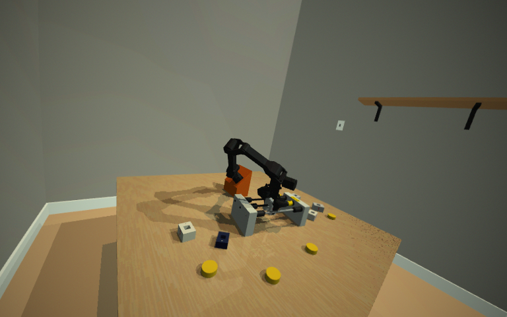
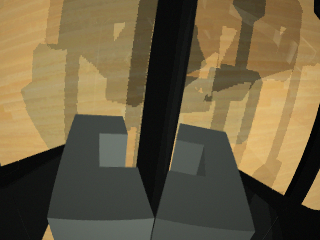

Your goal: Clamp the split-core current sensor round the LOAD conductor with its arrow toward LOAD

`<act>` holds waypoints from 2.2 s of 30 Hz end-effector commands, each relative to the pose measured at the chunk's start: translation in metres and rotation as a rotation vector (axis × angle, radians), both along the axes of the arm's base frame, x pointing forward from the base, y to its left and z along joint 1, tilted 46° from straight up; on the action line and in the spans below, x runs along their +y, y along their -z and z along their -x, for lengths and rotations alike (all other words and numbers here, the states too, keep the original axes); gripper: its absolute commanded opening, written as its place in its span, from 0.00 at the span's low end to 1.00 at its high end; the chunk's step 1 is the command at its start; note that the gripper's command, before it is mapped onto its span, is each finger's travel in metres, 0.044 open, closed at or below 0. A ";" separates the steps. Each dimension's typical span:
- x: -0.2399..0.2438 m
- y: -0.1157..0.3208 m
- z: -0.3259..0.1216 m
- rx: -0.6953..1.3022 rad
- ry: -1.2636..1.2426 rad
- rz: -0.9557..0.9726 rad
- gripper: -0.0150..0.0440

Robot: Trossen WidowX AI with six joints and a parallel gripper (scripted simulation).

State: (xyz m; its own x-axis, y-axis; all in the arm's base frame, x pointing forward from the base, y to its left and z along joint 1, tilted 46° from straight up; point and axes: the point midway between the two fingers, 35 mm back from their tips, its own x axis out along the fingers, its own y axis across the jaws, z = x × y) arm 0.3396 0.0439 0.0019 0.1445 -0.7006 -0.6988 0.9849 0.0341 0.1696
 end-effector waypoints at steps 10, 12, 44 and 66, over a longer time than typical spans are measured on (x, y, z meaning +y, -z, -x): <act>0.000 0.000 0.000 -0.001 0.000 -0.001 0.25; 0.000 0.000 0.000 -0.001 0.000 -0.001 0.25; 0.000 0.000 0.000 -0.001 0.000 -0.001 0.25; 0.006 -0.006 0.001 -0.005 -0.008 0.004 0.25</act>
